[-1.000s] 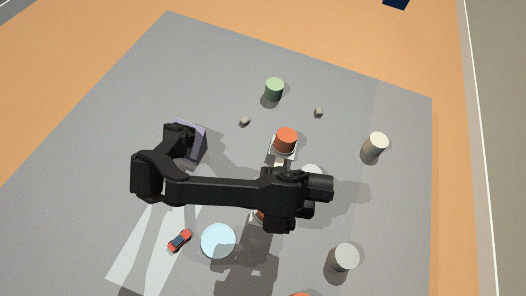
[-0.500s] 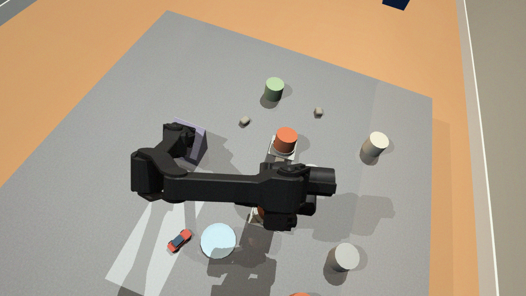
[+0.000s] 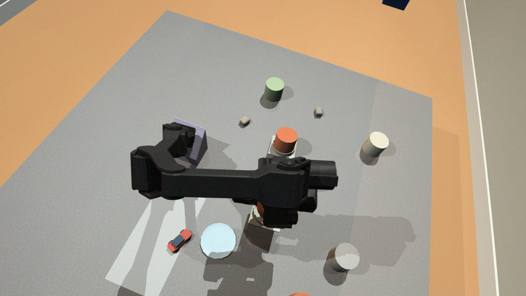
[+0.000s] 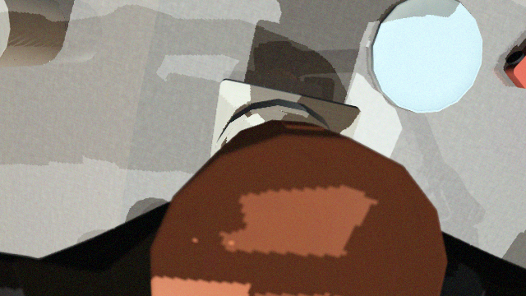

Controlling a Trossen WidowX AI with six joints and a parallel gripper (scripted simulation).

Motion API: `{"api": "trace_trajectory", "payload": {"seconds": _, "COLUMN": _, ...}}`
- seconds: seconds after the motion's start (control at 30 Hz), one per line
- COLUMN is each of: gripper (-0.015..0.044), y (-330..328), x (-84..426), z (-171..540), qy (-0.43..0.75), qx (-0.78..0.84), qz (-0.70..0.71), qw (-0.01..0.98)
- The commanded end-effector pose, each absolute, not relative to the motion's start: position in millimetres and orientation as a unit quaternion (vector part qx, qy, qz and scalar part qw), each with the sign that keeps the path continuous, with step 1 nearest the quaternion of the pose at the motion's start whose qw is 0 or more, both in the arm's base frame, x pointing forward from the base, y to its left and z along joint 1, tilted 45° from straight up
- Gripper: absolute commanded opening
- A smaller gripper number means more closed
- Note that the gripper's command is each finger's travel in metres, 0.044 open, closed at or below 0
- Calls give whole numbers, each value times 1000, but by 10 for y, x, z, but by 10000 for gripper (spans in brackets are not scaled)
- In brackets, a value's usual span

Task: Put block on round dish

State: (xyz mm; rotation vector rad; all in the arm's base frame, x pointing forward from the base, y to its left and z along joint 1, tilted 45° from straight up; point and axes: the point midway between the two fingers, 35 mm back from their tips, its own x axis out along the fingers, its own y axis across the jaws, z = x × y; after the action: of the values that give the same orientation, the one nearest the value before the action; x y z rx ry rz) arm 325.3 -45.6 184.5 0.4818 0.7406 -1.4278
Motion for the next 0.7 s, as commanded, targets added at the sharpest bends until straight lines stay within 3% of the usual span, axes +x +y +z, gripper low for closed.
{"api": "trace_trajectory", "payload": {"seconds": 0.0, "gripper": 0, "y": -408, "x": 3259, "z": 1909, "qy": 326, "qx": 217, "qz": -631, "qw": 670}}
{"api": "trace_trajectory", "payload": {"seconds": 0.67, "gripper": 0, "y": -431, "x": 3247, "z": 1874, "qy": 329, "qx": 212, "qz": -632, "qw": 669}}
